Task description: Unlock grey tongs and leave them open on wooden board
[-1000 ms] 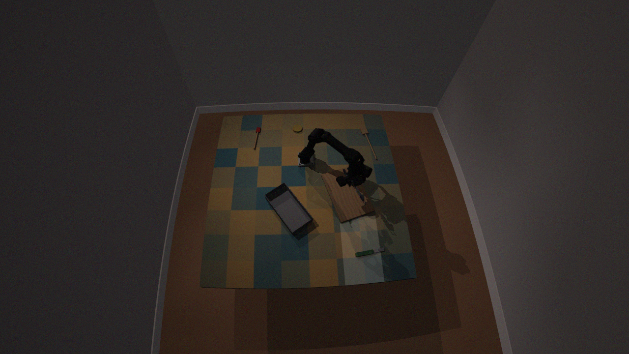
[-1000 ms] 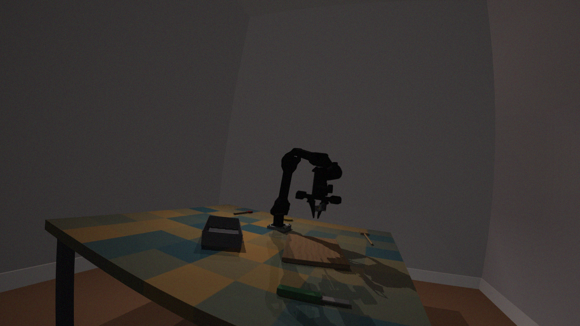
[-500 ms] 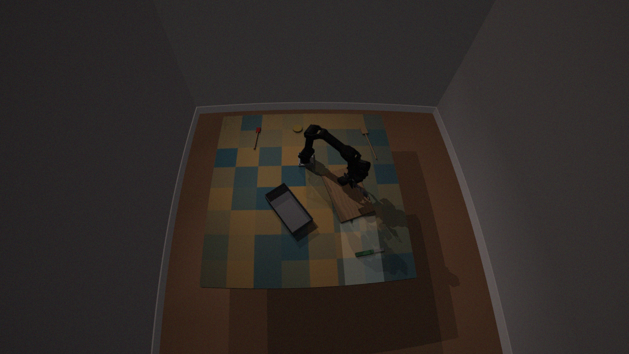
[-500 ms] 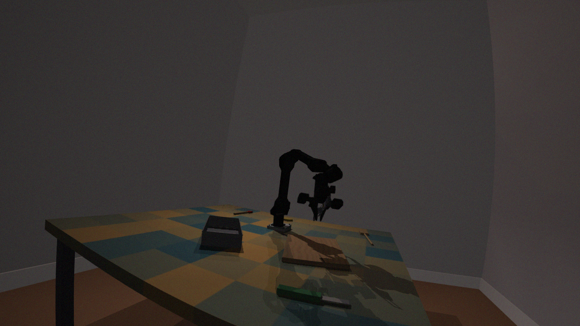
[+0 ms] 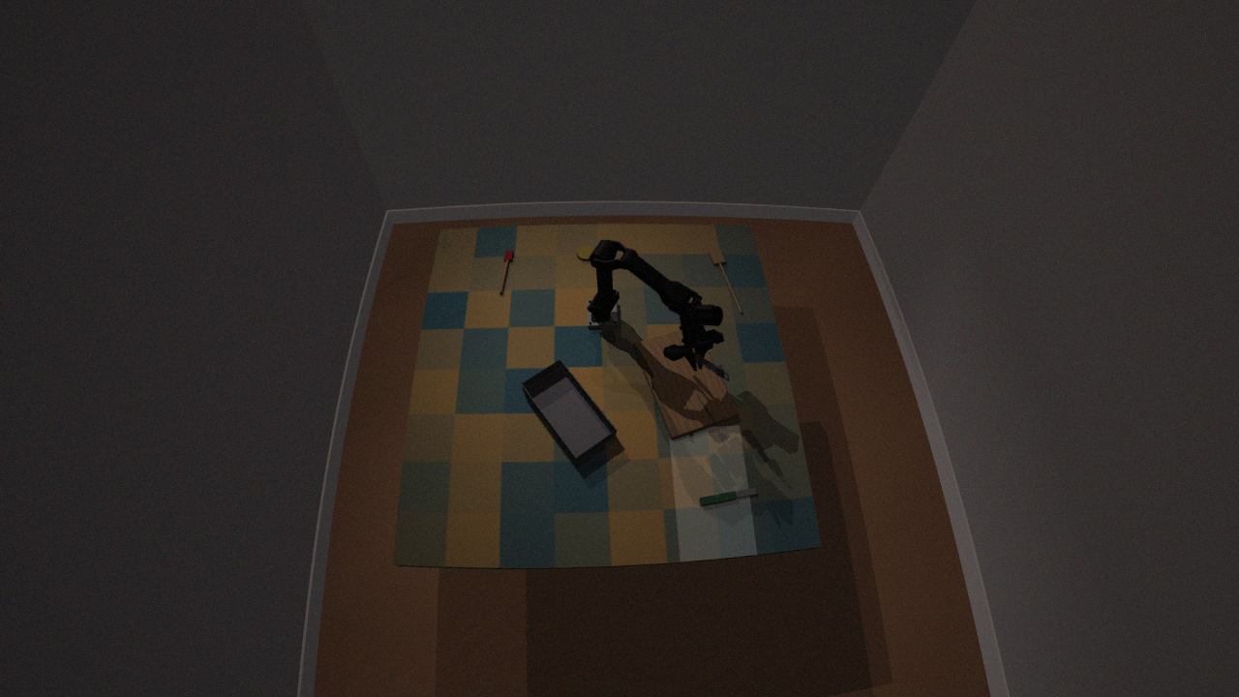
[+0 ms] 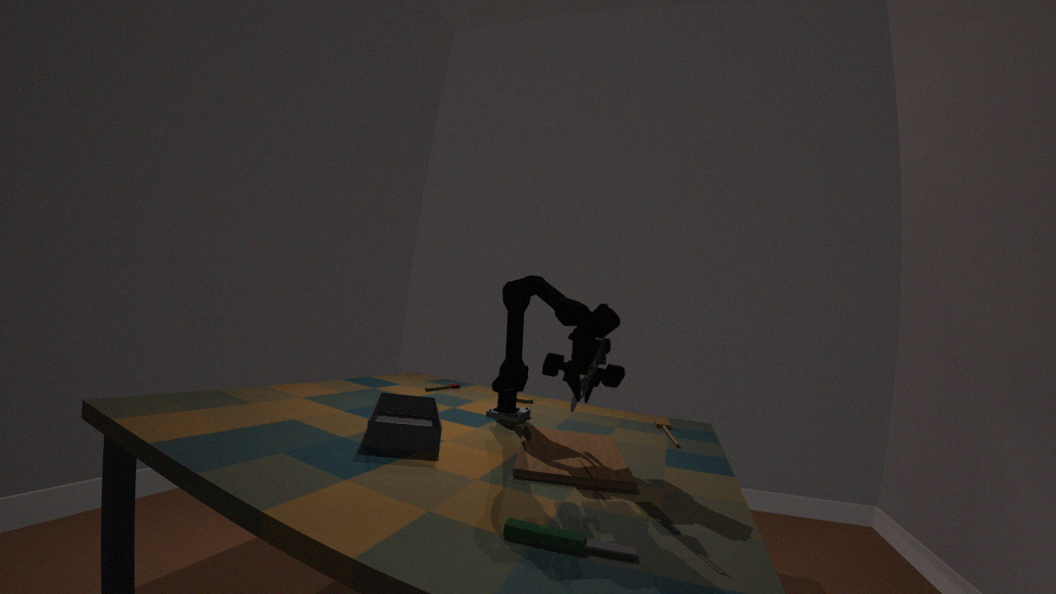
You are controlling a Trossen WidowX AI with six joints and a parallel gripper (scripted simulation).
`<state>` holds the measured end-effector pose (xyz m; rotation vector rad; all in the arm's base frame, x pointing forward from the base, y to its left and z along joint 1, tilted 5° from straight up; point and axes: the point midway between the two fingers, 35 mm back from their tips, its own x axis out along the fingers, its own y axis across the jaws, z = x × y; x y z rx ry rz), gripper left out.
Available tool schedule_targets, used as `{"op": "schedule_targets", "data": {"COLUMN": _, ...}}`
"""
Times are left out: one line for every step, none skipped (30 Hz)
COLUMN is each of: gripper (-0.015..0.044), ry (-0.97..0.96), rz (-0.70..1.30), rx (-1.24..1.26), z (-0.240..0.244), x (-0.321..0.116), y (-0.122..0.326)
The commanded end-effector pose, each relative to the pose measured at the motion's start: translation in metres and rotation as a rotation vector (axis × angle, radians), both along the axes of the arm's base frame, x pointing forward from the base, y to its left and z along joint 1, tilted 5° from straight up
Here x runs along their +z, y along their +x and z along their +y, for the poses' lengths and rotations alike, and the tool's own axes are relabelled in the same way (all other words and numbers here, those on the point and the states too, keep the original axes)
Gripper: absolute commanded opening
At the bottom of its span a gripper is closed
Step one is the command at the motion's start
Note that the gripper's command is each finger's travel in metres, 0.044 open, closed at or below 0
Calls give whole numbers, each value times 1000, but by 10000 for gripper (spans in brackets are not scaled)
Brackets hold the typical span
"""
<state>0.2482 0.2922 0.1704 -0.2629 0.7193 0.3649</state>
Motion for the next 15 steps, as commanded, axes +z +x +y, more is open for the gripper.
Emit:
{"op": "schedule_targets", "data": {"gripper": -150, "ry": 30, "rz": -61, "rx": 0, "z": -1, "x": 5, "y": -2}}
{"op": "schedule_targets", "data": {"gripper": -150, "ry": 39, "rz": -73, "rx": -1, "z": -1, "x": 4, "y": -3}}
{"op": "schedule_targets", "data": {"gripper": -150, "ry": 46, "rz": -88, "rx": -2, "z": -1, "x": 4, "y": -3}}
{"op": "schedule_targets", "data": {"gripper": -150, "ry": 53, "rz": -102, "rx": -2, "z": -2, "x": 5, "y": -4}}
{"op": "schedule_targets", "data": {"gripper": -150, "ry": 59, "rz": -116, "rx": -3, "z": -3, "x": 5, "y": -5}}
{"op": "schedule_targets", "data": {"gripper": -150, "ry": 66, "rz": -130, "rx": -4, "z": -3, "x": 5, "y": -6}}
{"op": "schedule_targets", "data": {"gripper": -150, "ry": 73, "rz": -144, "rx": -5, "z": -4, "x": 5, "y": -7}}
{"op": "schedule_targets", "data": {"gripper": -150, "ry": 80, "rz": -158, "rx": -6, "z": -5, "x": 5, "y": -8}}
{"op": "schedule_targets", "data": {"gripper": -150, "ry": 87, "rz": -172, "rx": -7, "z": -6, "x": 5, "y": -9}}
{"op": "schedule_targets", "data": {"gripper": -150, "ry": 94, "rz": -185, "rx": -9, "z": -6, "x": 5, "y": -10}}
{"op": "schedule_targets", "data": {"gripper": -150, "ry": 102, "rz": -199, "rx": -10, "z": -7, "x": 5, "y": -11}}
{"op": "schedule_targets", "data": {"gripper": -150, "ry": 109, "rz": -212, "rx": -12, "z": -9, "x": 5, "y": -12}}
{"op": "schedule_targets", "data": {"gripper": -150, "ry": 116, "rz": -225, "rx": -14, "z": -10, "x": 5, "y": -13}}
{"op": "schedule_targets", "data": {"gripper": -150, "ry": 123, "rz": -237, "rx": -16, "z": -11, "x": 5, "y": -14}}
{"op": "schedule_targets", "data": {"gripper": -150, "ry": 131, "rz": -249, "rx": -19, "z": -12, "x": 5, "y": -15}}
